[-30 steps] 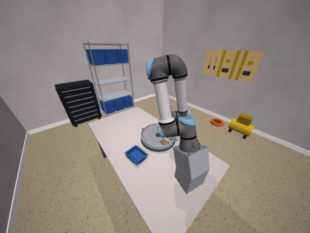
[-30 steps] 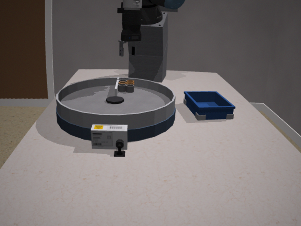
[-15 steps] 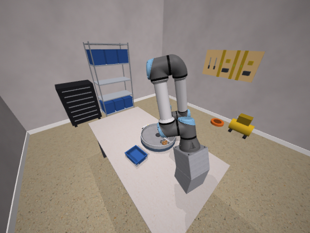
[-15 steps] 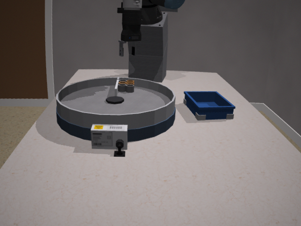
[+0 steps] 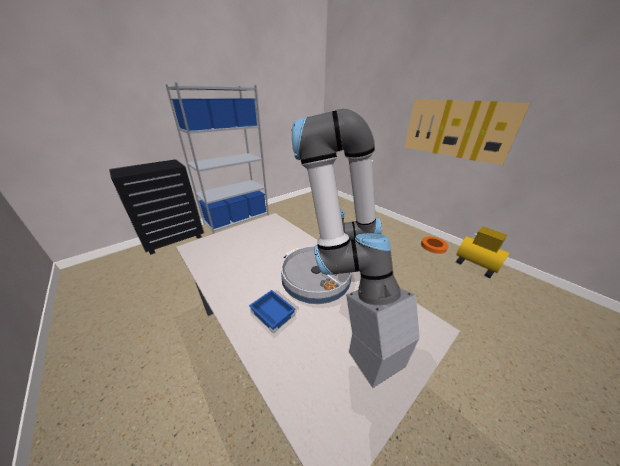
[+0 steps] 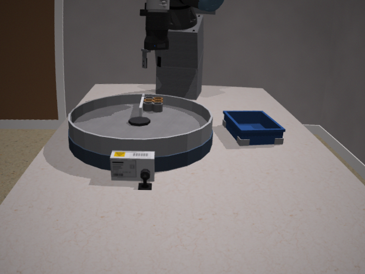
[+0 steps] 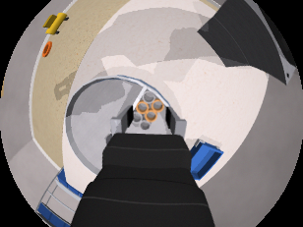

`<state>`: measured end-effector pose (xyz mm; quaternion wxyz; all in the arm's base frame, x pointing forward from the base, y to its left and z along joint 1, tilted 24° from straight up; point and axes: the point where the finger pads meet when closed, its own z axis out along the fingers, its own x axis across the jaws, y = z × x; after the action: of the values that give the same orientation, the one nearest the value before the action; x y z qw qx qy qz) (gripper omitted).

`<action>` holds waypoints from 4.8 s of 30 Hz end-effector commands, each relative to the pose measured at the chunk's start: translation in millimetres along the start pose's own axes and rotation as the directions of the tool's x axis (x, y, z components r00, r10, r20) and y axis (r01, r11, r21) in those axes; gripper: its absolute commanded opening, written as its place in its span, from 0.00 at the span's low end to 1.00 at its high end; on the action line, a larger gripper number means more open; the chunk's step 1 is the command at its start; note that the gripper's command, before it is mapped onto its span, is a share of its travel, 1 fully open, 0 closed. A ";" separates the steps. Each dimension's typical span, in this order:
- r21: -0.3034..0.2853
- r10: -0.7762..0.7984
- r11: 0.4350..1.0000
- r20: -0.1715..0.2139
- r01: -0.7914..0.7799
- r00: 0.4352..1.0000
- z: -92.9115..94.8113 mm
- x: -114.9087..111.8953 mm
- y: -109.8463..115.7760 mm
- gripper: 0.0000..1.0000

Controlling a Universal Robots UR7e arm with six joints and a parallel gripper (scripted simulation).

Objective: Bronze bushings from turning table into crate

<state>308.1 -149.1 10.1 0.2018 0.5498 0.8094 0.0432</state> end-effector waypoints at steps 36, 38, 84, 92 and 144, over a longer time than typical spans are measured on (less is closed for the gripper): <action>-0.001 0.000 1.000 0.001 0.000 1.000 0.1 -9.1 -6.1 1.00; -0.001 0.000 1.000 0.001 0.000 1.000 0.1 -9.1 -6.1 1.00; -0.001 0.000 1.000 0.001 0.000 1.000 0.1 -9.1 -6.1 1.00; -0.001 0.000 1.000 0.001 0.000 1.000 0.1 -9.1 -6.1 1.00; -0.003 0.253 0.967 -0.007 -0.253 0.967 55.9 13.0 42.6 0.27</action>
<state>359.2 -129.6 -30.5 0.1903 0.6439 0.7374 0.0737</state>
